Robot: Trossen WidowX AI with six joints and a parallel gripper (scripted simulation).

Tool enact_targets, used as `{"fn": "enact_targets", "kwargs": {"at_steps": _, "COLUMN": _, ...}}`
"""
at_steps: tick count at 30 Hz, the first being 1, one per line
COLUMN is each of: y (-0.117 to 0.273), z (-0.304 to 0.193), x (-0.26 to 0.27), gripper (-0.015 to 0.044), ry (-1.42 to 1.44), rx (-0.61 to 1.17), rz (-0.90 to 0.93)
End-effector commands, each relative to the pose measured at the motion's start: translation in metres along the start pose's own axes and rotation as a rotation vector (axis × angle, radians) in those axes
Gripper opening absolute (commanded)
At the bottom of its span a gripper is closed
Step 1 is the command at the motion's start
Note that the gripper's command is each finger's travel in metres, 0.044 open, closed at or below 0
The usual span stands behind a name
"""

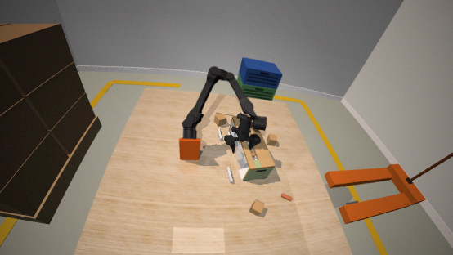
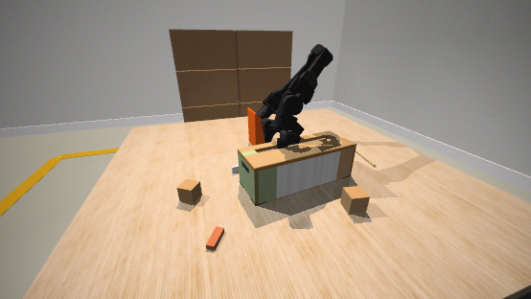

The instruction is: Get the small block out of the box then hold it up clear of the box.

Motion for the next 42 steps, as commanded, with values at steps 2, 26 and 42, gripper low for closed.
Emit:
{"fn": "enact_targets", "kwargs": {"at_steps": 2, "y": -0.004, "z": -0.012, "x": -0.003, "gripper": 0.0400, "ry": 0.004, "rx": 0.005, "rz": 0.000}}
{"fn": "enact_targets", "kwargs": {"at_steps": 26, "y": -0.021, "z": -0.061, "x": -0.010, "gripper": 0.0400, "ry": 0.005, "rx": 0.007, "rz": -0.001}}
{"fn": "enact_targets", "kwargs": {"at_steps": 42, "y": 0.040, "z": -0.080, "x": -0.011, "gripper": 0.0400, "ry": -0.003, "rx": 0.005, "rz": 0.001}}
Point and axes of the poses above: the point midway between the two fingers, 35 mm back from their tips, its own y axis back along the fingers, its own x axis across the jaws, z = x × y, the point moved 7 cm from there along y, back along the fingers, and after that the axes turned 8 degrees about -y, right-handed, at the moved point
